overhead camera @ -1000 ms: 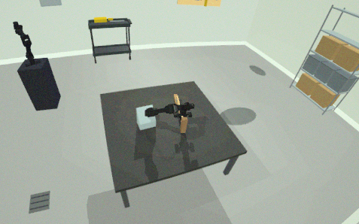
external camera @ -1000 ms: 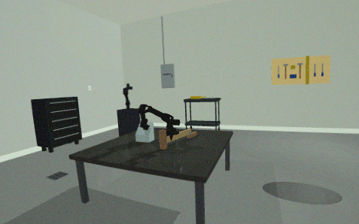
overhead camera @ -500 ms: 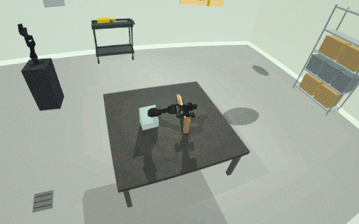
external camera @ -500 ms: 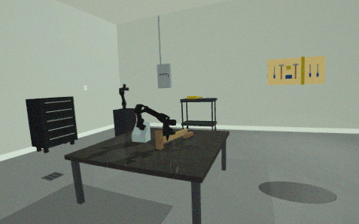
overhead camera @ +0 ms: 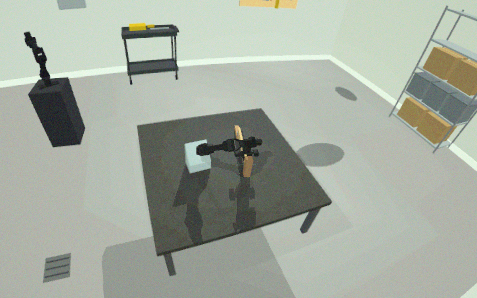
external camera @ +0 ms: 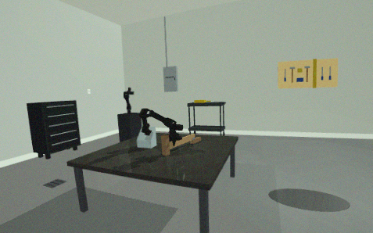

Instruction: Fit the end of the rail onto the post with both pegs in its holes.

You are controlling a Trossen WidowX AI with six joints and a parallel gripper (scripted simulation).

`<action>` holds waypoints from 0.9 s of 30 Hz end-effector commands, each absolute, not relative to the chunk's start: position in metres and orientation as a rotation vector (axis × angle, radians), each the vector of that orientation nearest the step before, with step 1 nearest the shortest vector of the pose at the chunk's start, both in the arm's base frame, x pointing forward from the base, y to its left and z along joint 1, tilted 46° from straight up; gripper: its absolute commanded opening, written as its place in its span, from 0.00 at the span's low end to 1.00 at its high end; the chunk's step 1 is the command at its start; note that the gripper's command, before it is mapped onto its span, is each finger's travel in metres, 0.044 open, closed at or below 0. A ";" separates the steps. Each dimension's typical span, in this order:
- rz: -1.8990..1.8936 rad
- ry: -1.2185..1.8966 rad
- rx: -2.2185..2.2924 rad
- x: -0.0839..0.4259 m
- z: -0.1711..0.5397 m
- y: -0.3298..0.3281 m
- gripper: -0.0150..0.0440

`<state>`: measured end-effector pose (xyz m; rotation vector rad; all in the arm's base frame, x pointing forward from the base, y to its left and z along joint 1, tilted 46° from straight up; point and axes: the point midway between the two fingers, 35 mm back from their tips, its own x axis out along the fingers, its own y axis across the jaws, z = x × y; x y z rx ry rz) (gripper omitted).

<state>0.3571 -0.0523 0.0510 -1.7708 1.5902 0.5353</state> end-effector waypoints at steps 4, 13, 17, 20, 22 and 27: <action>0.527 1.590 -1.780 0.356 0.058 -0.053 0.25; 0.527 1.590 -1.780 0.356 0.058 -0.052 0.25; 0.527 1.590 -1.780 0.356 0.057 -0.051 0.25; 0.527 1.590 -1.780 0.356 0.056 -0.050 0.25; 0.527 1.589 -1.780 0.356 0.056 -0.050 0.25; 0.527 1.589 -1.780 0.357 0.054 -0.049 0.25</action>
